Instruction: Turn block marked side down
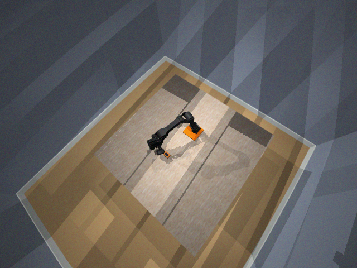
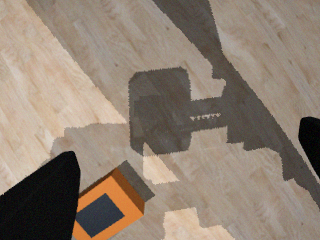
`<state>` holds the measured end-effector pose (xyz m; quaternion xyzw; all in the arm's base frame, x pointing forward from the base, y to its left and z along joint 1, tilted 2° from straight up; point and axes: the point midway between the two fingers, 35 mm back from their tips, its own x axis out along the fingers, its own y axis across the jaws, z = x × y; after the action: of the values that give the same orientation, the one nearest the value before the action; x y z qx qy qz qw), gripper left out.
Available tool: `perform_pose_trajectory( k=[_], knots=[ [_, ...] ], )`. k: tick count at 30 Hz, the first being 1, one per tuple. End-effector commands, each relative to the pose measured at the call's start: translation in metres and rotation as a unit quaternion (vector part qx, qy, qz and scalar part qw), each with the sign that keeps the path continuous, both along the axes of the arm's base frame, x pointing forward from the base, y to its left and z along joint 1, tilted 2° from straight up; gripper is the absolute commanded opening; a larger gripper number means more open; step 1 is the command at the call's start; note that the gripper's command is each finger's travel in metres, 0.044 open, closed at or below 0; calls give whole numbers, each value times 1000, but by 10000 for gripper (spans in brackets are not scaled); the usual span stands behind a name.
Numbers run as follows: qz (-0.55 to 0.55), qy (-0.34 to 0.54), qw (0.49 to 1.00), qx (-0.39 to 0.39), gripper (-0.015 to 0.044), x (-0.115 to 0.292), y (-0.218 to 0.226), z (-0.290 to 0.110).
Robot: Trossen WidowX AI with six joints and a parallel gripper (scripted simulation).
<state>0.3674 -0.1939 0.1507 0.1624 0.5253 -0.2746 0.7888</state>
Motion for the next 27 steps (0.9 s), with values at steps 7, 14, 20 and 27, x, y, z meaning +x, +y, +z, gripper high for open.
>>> perform_pose_trajectory(
  k=[7, 14, 20, 27],
  knots=[
    [242, 177, 951, 82, 440, 1, 79, -30],
    [242, 177, 951, 82, 440, 2, 80, -63],
    [242, 177, 951, 82, 440, 2, 80, -70],
    [242, 177, 951, 82, 440, 2, 81, -82]
  ],
)
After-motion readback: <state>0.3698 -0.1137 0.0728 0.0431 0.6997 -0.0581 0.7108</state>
